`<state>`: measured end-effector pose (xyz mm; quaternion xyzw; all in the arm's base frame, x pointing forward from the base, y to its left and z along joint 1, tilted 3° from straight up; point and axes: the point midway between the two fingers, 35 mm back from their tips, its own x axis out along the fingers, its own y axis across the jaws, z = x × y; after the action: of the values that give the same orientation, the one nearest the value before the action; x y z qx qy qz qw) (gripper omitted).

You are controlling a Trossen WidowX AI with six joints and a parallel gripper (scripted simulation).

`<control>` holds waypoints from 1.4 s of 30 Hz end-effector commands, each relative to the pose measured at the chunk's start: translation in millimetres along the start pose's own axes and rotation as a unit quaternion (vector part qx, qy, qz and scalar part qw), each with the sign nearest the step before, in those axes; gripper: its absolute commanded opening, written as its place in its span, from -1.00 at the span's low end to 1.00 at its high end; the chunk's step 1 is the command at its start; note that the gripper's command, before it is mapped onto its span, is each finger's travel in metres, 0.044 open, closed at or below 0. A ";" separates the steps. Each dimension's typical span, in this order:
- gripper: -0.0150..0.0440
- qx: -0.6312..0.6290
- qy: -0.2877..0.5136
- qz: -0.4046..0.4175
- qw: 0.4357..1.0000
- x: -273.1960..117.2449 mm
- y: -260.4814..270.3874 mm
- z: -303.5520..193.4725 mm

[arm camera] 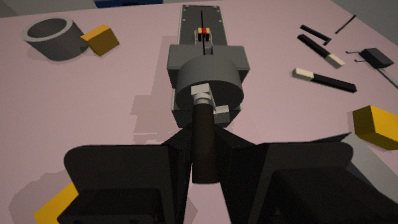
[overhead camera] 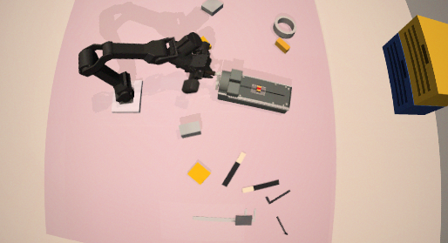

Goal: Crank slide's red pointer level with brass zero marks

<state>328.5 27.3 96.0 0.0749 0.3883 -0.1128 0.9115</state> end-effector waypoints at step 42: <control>1.00 0.001 0.000 -0.001 1.000 -56.6 1.1 59.2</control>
<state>330.3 23.8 156.3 0.0739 0.3937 -0.1166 0.9088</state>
